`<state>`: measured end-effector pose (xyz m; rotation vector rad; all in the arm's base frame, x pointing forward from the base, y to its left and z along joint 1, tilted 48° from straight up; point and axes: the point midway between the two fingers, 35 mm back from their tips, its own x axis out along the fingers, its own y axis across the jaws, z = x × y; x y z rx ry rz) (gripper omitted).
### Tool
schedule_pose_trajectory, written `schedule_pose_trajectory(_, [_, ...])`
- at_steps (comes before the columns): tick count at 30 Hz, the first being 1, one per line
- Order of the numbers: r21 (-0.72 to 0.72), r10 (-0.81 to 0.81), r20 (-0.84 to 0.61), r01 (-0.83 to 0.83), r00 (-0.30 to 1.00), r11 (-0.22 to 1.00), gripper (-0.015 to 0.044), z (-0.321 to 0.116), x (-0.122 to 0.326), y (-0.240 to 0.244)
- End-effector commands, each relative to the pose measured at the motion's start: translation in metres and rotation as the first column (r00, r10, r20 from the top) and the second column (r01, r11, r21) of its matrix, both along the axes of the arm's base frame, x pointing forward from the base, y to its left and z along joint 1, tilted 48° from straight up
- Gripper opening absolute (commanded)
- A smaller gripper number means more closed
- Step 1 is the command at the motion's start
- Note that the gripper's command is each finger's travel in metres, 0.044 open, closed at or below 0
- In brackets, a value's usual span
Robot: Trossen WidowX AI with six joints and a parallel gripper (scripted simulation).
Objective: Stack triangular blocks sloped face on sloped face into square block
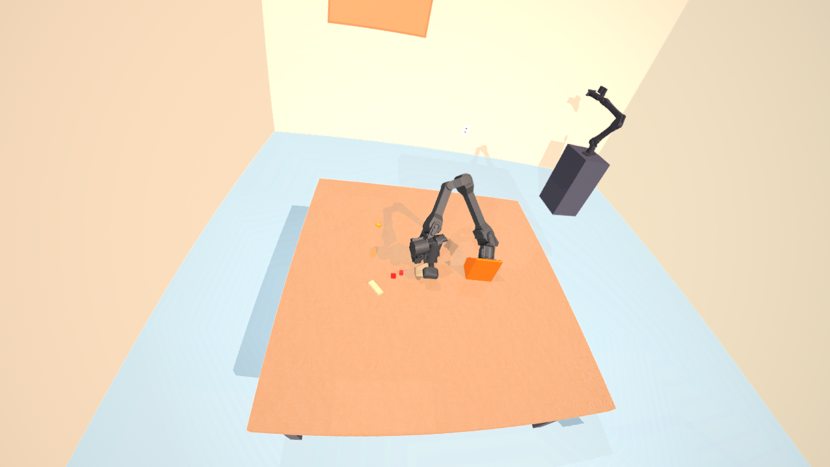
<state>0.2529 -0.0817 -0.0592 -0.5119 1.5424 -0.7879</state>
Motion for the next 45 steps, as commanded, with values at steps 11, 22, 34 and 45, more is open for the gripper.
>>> schedule_pose_trajectory(11, [-0.003, 0.003, -0.006, -0.003, 1.0, 1.0, 0.017, 0.0, -0.001, -0.001])
schedule_pose_trajectory(22, [-0.001, 0.001, -0.002, -0.001, 1.0, 1.0, 0.0, 0.018, 0.003, 0.019])
schedule_pose_trajectory(34, [0.009, 0.055, -0.052, -0.055, 0.997, 0.998, 0.0, 0.019, 0.004, 0.021])
schedule_pose_trajectory(45, [0.065, 0.222, -0.22, -0.212, 0.95, 0.975, 0.0, 0.018, 0.004, 0.021])
